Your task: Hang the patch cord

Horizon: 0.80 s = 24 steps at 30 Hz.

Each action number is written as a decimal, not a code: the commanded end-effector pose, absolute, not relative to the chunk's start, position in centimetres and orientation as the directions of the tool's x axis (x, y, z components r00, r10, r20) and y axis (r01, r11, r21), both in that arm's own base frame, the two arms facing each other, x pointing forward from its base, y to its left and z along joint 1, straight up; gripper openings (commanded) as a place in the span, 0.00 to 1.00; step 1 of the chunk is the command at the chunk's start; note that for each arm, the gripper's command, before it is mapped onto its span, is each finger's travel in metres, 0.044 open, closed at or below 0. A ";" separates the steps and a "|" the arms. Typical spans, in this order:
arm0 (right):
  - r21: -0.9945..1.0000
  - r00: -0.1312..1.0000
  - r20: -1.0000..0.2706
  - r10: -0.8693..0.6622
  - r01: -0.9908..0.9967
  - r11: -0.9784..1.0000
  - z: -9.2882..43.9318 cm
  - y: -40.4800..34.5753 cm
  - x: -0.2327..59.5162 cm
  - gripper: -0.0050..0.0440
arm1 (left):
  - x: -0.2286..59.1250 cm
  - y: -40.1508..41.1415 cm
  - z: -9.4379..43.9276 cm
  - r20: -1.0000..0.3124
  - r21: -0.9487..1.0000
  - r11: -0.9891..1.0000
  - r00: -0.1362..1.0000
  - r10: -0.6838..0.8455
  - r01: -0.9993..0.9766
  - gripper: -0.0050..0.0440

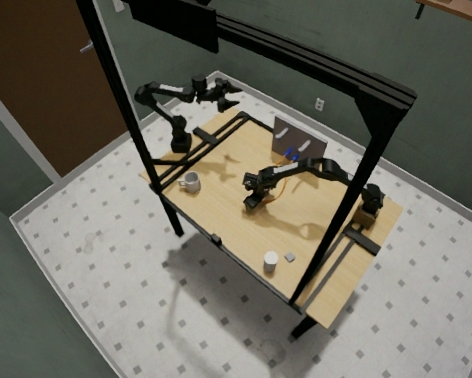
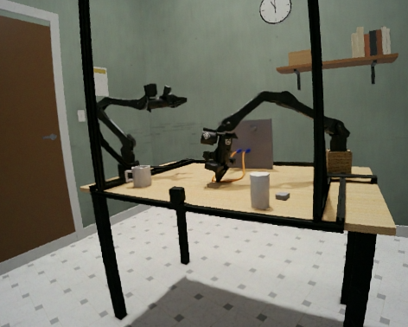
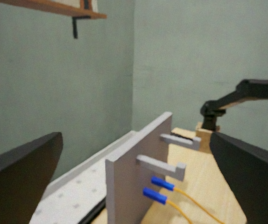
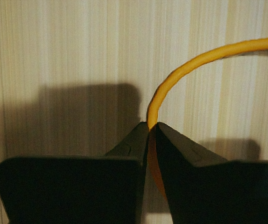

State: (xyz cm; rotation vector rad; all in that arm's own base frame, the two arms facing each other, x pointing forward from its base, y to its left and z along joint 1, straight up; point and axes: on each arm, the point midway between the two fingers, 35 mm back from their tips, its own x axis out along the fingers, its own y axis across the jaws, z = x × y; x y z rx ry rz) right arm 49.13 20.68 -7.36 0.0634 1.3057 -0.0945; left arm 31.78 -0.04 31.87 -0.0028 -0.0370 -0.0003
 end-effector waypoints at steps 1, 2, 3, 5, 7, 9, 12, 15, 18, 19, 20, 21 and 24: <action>0.021 0.303 -0.953 -0.011 0.103 0.994 -4.7 21.4 50.0 0.14 | 31.6 0.0 32.3 0.050 0.000 1.000 0.999 0.000 0.000 1.00; 0.021 0.303 -0.953 -0.011 0.103 0.994 -4.5 21.4 50.0 0.14 | 31.6 0.0 32.3 0.050 0.000 1.000 0.999 0.000 0.000 1.00; 0.021 0.304 -0.953 -0.011 0.104 0.994 -4.4 21.4 50.1 0.14 | 31.6 0.0 32.3 0.050 0.000 1.000 0.999 0.000 0.000 1.00; 0.021 0.306 -0.952 -0.012 0.104 0.994 -4.1 21.4 50.1 0.14 | 31.6 0.0 32.3 0.050 0.000 1.000 0.999 0.000 0.000 1.00; 0.021 0.308 -0.951 -0.012 0.105 0.994 -3.8 21.5 50.1 0.14 | 31.6 0.0 32.3 0.050 0.000 1.000 0.999 0.000 0.000 1.00; 0.022 0.310 -0.951 -0.012 0.105 0.994 -3.5 21.5 50.2 0.14 | 31.6 0.0 32.3 0.050 0.000 1.000 0.999 0.000 0.000 1.00; 0.022 0.311 -0.950 -0.012 0.105 0.994 -3.3 21.5 50.2 0.14 | 31.6 0.0 32.3 0.050 0.000 1.000 0.999 0.000 0.000 1.00; 0.022 0.315 -0.949 -0.013 0.106 0.994 -2.8 21.5 50.3 0.14 | 31.6 0.0 32.3 0.050 0.000 1.000 0.999 0.000 0.000 1.00; 0.022 0.318 -0.948 -0.013 0.107 0.994 -2.2 21.6 50.3 0.14 | 31.6 0.0 32.3 0.050 0.000 1.000 0.999 0.000 0.000 1.00; 0.022 0.320 -0.947 -0.013 0.107 0.994 -2.0 21.6 50.3 0.14 | 31.6 0.0 32.3 0.050 0.000 1.000 0.999 0.000 0.000 1.00; 0.023 0.321 -0.947 -0.013 0.108 0.994 -1.8 21.6 50.4 0.14 | 31.6 0.0 32.3 0.050 0.000 1.000 0.999 0.000 0.000 1.00; 0.023 0.322 -0.947 -0.013 0.108 0.994 -1.5 21.6 50.4 0.14 | 31.6 0.0 32.3 0.050 0.000 1.000 0.999 0.000 0.000 1.00; 0.023 0.326 -0.945 -0.014 0.109 0.994 -0.9 21.6 50.4 0.14 | 31.6 0.0 32.3 0.050 0.000 1.000 0.999 0.000 0.000 1.00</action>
